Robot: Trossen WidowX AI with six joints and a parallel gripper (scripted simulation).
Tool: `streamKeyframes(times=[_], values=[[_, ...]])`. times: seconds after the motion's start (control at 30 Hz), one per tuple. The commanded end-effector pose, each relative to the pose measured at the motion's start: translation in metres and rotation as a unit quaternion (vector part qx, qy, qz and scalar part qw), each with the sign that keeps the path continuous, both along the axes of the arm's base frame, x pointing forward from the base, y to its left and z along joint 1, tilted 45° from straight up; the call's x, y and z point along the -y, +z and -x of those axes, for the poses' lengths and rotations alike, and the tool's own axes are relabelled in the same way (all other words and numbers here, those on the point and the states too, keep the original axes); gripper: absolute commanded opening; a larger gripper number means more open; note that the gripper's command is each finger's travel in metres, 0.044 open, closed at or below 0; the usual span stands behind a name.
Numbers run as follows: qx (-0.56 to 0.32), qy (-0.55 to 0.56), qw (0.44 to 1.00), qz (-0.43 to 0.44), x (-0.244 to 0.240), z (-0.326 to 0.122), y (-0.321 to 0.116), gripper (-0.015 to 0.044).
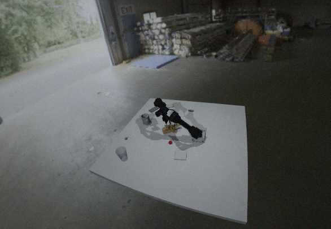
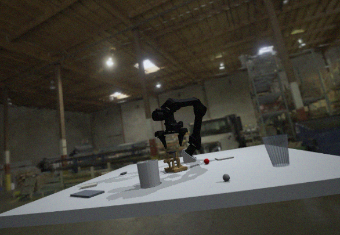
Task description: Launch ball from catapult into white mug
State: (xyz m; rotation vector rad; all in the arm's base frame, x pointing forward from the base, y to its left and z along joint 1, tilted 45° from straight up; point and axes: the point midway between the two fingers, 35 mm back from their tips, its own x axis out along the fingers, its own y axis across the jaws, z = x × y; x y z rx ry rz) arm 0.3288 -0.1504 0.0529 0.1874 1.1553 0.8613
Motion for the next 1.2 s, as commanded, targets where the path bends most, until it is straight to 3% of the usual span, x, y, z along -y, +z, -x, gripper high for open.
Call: streamKeyframes(times=[0.0, 0.23, 1.17], values=[[-0.007, 0.004, 1.000, -0.005, -0.001, 0.001, 0.001, 0.0440], [-0.007, 0.004, 1.000, -0.006, -0.032, -0.004, -0.029, 0.0440], [-0.007, 0.004, 1.000, -0.007, -0.059, -0.008, -0.058, 0.0440]])
